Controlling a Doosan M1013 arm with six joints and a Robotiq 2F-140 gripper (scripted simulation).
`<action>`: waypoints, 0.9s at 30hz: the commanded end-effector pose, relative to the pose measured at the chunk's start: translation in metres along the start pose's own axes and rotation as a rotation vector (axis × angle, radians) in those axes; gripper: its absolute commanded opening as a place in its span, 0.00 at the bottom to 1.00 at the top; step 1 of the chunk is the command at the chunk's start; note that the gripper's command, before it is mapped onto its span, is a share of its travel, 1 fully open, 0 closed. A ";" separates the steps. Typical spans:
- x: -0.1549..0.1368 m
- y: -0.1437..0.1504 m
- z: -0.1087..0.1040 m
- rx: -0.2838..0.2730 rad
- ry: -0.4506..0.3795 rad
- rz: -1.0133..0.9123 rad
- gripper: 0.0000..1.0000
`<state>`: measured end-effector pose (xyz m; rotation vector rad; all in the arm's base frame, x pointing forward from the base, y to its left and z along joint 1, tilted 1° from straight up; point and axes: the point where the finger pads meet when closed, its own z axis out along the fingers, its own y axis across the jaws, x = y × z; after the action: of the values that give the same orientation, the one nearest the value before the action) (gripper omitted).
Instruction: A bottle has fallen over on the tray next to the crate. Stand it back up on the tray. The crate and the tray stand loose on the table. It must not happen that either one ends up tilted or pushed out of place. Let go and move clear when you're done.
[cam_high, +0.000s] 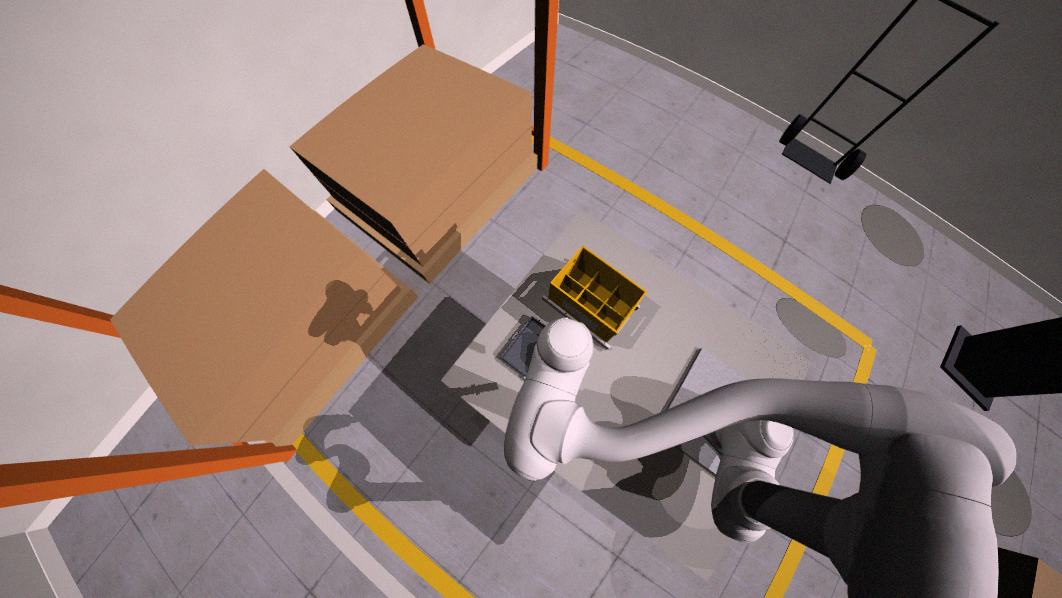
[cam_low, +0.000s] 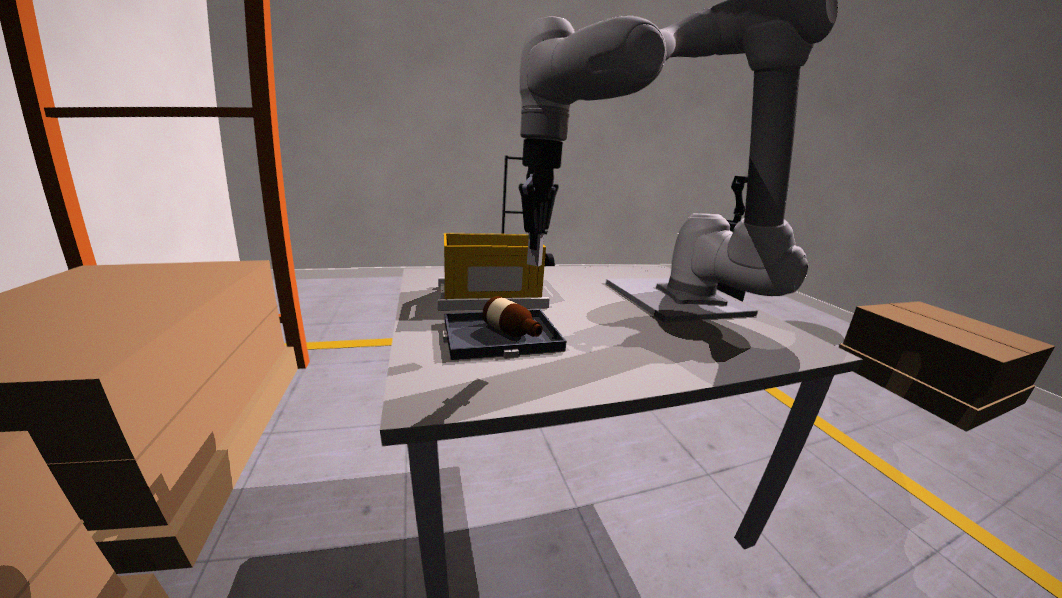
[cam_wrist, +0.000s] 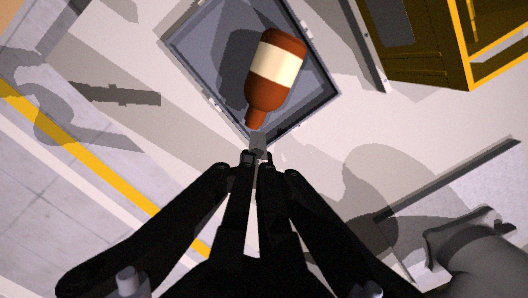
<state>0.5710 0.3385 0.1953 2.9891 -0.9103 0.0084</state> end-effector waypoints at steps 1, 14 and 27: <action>0.000 0.000 0.000 0.003 -0.006 -0.174 0.10; 0.000 0.000 0.000 0.005 -0.005 -0.611 0.10; 0.000 0.000 0.000 0.006 -0.004 -1.084 0.10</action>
<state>0.5709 0.3389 0.1953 3.0723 0.5551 -0.0027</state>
